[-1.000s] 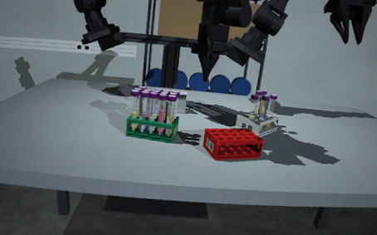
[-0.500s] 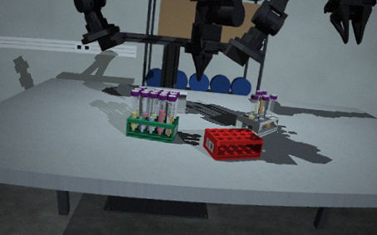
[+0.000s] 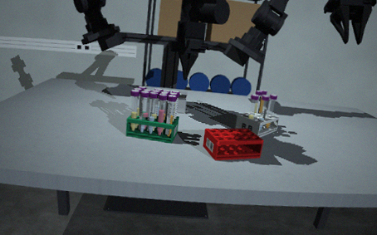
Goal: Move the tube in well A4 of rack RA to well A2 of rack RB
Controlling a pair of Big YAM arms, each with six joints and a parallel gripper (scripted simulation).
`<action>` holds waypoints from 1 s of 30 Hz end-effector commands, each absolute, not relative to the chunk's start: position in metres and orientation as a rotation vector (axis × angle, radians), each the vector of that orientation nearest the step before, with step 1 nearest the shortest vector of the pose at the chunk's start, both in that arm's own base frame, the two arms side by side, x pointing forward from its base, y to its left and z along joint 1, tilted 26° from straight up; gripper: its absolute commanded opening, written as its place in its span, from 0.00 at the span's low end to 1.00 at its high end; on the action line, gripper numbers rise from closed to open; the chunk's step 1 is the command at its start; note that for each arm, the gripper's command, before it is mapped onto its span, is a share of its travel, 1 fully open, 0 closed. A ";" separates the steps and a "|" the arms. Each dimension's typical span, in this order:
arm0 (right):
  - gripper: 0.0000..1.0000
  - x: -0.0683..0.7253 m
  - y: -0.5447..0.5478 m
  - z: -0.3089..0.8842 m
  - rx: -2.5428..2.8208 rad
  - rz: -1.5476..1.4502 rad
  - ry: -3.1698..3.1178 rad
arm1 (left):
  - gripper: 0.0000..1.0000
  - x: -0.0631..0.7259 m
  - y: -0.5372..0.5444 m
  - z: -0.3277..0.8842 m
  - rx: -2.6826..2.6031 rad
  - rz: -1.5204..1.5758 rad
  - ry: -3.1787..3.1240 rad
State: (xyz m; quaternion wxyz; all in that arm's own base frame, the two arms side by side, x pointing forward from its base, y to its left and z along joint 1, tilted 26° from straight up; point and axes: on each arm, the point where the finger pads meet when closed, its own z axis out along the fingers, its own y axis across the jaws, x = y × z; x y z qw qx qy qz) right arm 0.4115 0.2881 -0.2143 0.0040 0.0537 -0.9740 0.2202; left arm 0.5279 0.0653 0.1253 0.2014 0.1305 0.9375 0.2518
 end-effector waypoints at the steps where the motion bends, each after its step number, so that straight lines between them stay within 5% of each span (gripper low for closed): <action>1: 0.00 0.411 0.289 -0.222 0.182 0.690 -3.050 | 0.30 0.539 0.064 0.140 0.352 0.702 2.585; 30: 0.00 0.413 0.286 -0.222 0.170 0.690 -3.049 | 0.30 0.539 0.064 0.140 0.352 0.702 2.585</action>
